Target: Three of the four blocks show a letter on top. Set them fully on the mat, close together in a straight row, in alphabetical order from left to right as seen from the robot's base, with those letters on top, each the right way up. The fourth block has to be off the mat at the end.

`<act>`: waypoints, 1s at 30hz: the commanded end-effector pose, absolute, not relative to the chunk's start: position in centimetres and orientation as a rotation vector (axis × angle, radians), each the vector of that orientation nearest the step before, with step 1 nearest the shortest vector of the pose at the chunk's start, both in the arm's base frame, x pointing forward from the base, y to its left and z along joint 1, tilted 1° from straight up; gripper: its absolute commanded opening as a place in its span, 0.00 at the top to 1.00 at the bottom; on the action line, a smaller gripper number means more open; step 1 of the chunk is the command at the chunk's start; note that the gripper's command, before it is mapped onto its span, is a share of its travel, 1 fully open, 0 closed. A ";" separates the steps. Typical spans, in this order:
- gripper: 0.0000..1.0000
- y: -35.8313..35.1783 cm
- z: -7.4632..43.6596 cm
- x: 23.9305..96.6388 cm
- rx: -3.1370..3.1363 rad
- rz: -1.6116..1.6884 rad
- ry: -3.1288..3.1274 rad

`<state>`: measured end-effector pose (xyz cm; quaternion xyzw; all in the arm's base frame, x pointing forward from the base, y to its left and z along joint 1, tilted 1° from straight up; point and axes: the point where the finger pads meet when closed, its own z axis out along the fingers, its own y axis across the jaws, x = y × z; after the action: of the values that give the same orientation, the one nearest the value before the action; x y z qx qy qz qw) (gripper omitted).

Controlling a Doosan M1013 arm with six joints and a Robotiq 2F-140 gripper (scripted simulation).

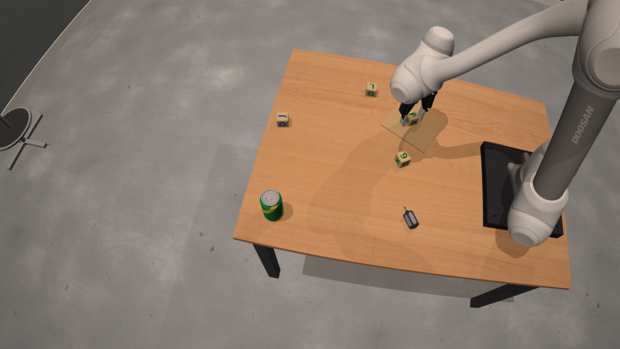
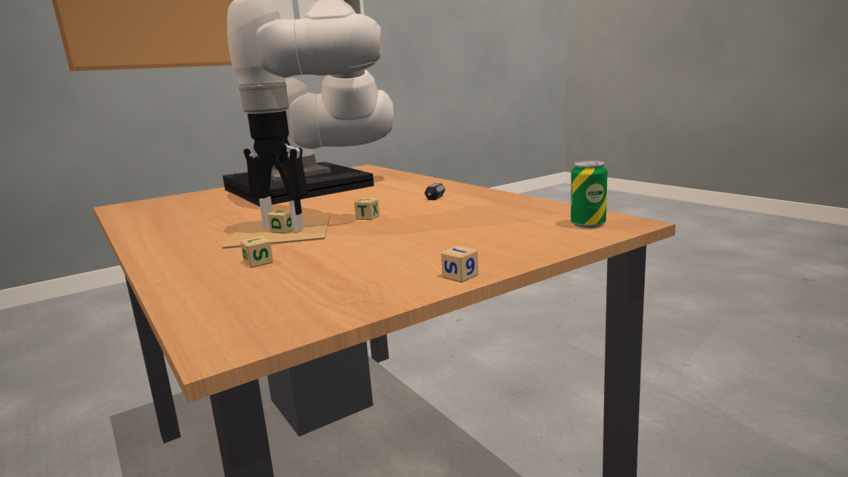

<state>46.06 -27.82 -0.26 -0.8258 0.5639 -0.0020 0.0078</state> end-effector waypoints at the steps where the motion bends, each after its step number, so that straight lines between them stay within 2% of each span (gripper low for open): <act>1: 0.47 -27.8 -0.2 46.1 -2.581 -0.008 1.763; 8: 0.47 -27.8 -0.2 46.1 -2.581 -0.008 1.763; 9: 0.58 -27.8 -0.2 46.1 -2.581 -0.008 1.763; 25: 0.58 -27.8 -0.2 46.1 -2.581 -0.008 1.763; 26: 0.69 -27.8 -0.2 46.1 -2.581 -0.008 1.763; 30: 0.69 -27.8 -0.2 46.1 -2.581 -0.008 1.763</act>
<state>46.07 -27.83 -0.28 -0.8258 0.5639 -0.0021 0.0078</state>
